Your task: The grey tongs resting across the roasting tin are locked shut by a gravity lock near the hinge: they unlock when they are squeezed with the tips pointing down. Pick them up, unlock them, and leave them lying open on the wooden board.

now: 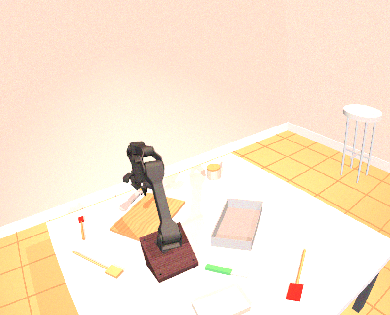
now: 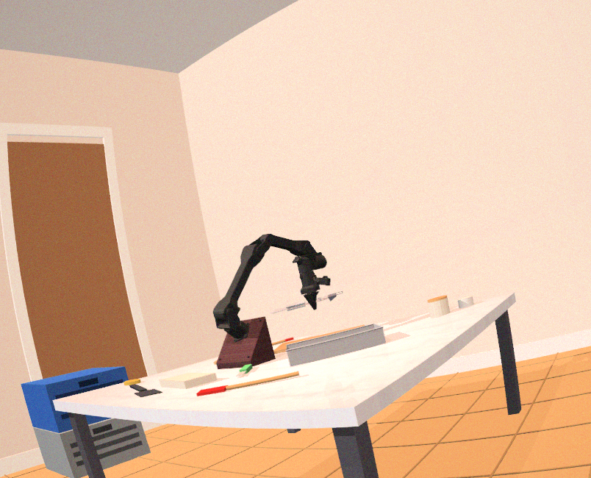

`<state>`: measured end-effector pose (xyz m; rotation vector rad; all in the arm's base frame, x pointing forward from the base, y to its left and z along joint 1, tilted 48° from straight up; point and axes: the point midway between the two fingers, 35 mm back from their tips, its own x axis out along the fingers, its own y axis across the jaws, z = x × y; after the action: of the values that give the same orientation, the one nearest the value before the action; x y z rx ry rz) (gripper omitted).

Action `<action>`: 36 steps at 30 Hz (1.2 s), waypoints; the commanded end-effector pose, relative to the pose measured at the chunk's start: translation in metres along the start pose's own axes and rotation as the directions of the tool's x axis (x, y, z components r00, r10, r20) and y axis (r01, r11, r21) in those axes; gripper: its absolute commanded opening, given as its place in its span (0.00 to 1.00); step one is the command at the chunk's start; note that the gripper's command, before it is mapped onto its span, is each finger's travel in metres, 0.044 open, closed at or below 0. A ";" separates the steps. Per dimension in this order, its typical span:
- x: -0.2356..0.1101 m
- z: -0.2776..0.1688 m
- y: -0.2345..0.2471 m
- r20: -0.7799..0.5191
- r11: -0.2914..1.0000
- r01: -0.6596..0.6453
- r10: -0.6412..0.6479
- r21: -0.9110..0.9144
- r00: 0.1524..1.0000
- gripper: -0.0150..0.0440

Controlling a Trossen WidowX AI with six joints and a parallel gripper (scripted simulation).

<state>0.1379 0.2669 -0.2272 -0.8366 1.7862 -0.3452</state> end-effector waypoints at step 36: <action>0.065 -0.002 -0.003 0.017 1.000 -0.023 0.024 -0.006 1.000 0.00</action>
<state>0.1273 0.2251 -0.2684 -0.8151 1.7823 -0.3199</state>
